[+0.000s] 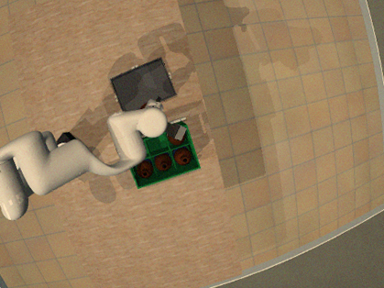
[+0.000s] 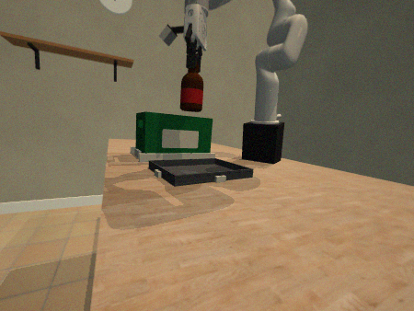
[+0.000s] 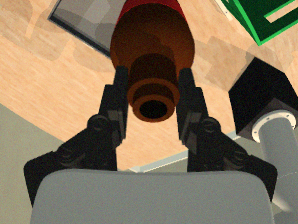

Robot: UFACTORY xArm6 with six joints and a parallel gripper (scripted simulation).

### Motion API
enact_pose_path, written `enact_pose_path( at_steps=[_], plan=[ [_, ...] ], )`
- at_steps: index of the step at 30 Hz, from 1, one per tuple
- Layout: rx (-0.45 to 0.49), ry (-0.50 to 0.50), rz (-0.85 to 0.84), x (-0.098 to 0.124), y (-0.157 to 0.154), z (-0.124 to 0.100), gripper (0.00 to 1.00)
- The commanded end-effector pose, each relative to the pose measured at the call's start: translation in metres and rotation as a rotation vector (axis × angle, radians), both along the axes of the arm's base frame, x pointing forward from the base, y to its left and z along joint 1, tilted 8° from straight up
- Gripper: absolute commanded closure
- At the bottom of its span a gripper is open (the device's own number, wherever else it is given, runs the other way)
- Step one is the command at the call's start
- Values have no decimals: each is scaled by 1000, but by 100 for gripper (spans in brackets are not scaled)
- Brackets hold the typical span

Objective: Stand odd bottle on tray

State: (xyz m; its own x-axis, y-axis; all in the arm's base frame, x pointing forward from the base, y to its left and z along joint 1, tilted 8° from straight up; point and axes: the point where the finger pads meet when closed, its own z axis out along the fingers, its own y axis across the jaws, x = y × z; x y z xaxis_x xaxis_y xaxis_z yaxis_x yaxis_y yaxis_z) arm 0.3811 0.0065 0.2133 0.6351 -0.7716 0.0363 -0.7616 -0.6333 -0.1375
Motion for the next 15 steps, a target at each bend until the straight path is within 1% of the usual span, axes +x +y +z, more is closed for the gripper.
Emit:
enact_pose_path(
  at_steps=[1, 15],
  plan=[
    [-1, -4, -1, 3, 10, 2, 100],
    [-1, -4, -1, 8, 41, 5, 100]
  ],
)
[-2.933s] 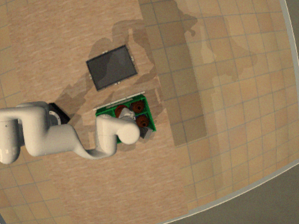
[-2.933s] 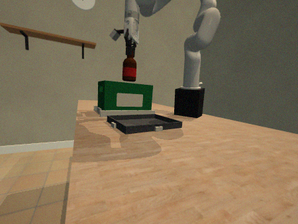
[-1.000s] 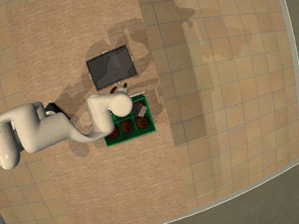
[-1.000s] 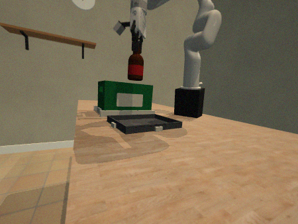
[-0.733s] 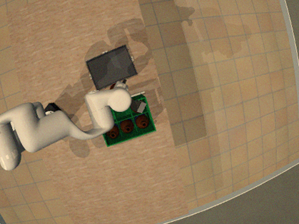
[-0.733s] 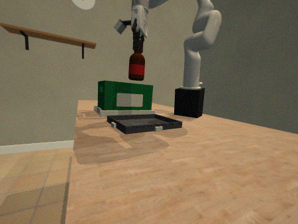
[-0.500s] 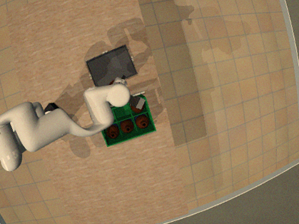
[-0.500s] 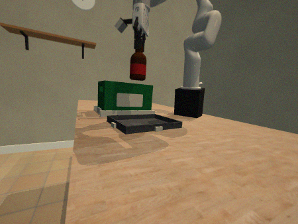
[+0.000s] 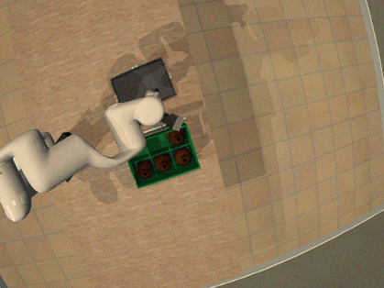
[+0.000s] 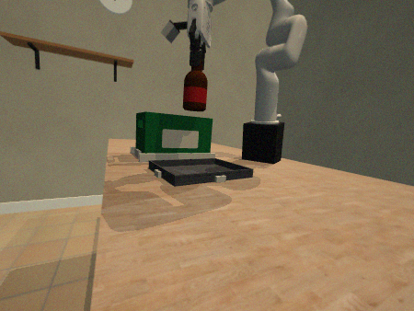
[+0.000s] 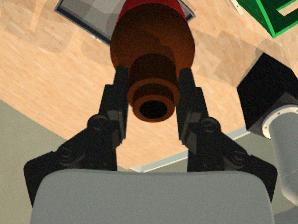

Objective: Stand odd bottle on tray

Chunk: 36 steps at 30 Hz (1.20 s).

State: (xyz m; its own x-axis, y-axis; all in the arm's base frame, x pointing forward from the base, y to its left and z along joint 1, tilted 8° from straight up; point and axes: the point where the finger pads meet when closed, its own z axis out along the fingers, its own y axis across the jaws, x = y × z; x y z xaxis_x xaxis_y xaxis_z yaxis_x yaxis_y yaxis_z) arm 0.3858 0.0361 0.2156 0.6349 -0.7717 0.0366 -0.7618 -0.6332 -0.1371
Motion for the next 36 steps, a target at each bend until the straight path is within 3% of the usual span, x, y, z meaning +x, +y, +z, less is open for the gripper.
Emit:
enact_pose_path(
  at_steps=[1, 36],
  plan=[
    [-1, -4, -1, 3, 11, 3, 100],
    [-1, -4, -1, 11, 60, 6, 100]
  ],
)
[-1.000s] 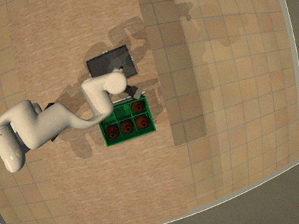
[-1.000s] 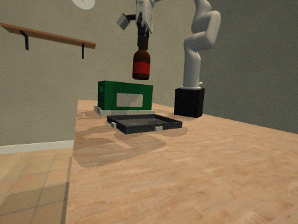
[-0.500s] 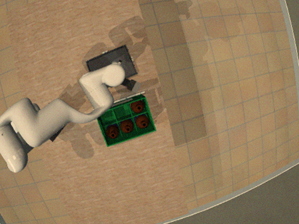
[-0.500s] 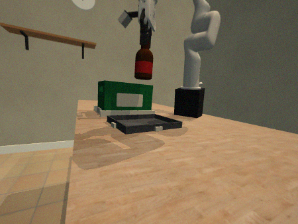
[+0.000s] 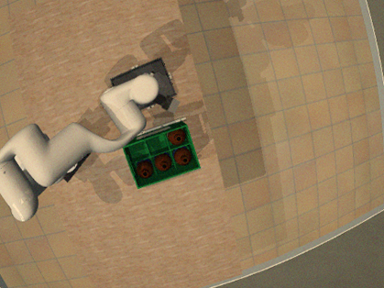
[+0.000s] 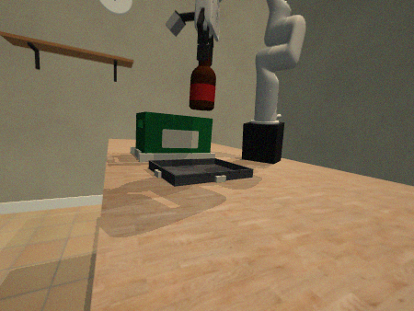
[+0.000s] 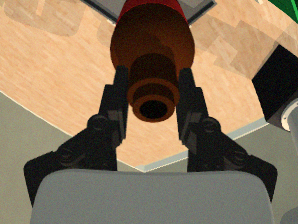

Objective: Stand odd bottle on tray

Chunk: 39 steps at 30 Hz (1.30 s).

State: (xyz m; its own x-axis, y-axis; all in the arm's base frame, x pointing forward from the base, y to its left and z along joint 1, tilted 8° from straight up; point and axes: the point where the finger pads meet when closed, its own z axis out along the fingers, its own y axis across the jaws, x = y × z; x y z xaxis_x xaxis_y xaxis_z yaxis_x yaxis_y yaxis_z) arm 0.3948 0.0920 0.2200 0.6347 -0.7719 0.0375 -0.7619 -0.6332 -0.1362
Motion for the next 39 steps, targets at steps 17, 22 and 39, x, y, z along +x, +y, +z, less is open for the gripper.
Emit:
enact_pose_path(
  at_steps=[17, 22, 39],
  plan=[
    [1, -4, 0, 4, 15, 3, 100],
    [1, -4, 0, 4, 17, 3, 100],
    [1, -4, 0, 4, 19, 3, 100]
  ],
)
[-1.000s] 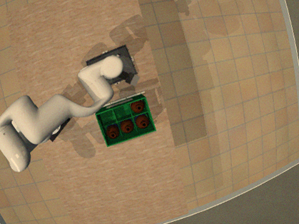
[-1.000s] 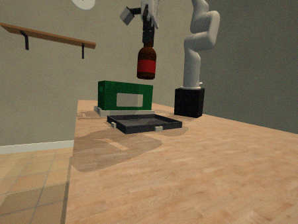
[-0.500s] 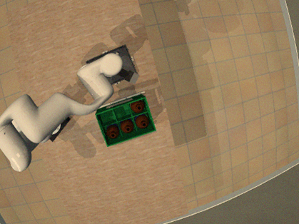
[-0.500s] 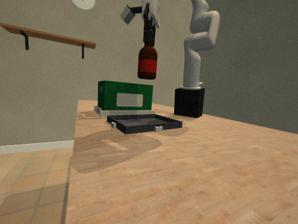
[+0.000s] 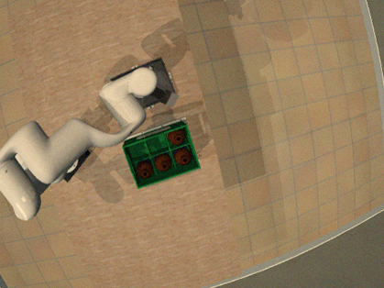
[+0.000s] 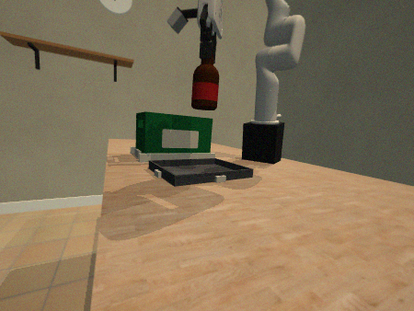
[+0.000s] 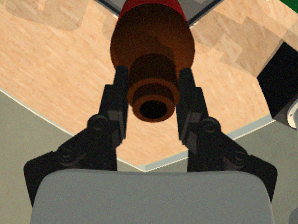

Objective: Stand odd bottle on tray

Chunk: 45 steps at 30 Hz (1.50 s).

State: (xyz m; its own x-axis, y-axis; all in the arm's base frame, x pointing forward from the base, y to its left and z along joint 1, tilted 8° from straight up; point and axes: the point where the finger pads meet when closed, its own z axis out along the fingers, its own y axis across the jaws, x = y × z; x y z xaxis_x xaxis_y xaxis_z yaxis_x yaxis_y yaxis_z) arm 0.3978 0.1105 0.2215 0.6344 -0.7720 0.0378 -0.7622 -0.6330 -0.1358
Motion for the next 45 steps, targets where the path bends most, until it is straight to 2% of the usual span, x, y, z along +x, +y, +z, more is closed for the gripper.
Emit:
enact_pose_path(
  at_steps=[1, 29, 45],
  plan=[
    [1, -4, 0, 1, 0, 2, 100],
    [1, -4, 0, 2, 1, -2, 100],
    [1, -4, 0, 5, 2, -24, 100]
  ],
)
